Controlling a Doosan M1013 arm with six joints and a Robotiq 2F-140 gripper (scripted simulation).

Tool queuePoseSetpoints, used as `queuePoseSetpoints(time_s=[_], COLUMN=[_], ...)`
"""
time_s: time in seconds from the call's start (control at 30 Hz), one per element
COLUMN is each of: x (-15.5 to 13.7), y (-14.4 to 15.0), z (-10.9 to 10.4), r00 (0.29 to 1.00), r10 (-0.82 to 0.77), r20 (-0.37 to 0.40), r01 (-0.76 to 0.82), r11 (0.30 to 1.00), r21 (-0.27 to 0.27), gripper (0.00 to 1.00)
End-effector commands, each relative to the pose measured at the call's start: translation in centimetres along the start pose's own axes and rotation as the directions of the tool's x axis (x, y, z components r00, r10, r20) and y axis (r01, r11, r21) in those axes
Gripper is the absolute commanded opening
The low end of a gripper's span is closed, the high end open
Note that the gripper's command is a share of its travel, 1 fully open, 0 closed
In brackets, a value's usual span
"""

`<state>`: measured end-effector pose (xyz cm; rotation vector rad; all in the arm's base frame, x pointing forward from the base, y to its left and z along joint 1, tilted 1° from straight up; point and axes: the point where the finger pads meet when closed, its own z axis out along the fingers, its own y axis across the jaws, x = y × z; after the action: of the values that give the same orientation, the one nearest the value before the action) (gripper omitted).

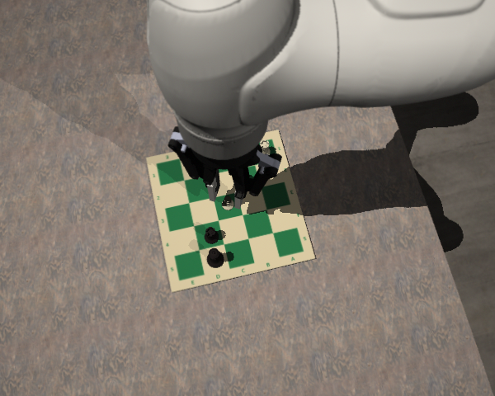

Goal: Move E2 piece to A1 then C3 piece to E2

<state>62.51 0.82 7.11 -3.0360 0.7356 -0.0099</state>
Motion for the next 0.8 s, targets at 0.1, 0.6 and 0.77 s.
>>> queuePoseSetpoints(time_s=[0.1,0.6,0.77], x=[0.0,0.0,0.0], y=[0.0,0.0,0.0], z=[-0.01,0.11,0.71], r00=[1.0,1.0,1.0], r10=[0.0,0.0,0.0], r20=[0.0,0.0,0.0], r01=[0.0,0.0,0.0], r11=[1.0,1.0,1.0], r21=[0.0,0.0,0.0], gripper=[0.2,0.2,0.2])
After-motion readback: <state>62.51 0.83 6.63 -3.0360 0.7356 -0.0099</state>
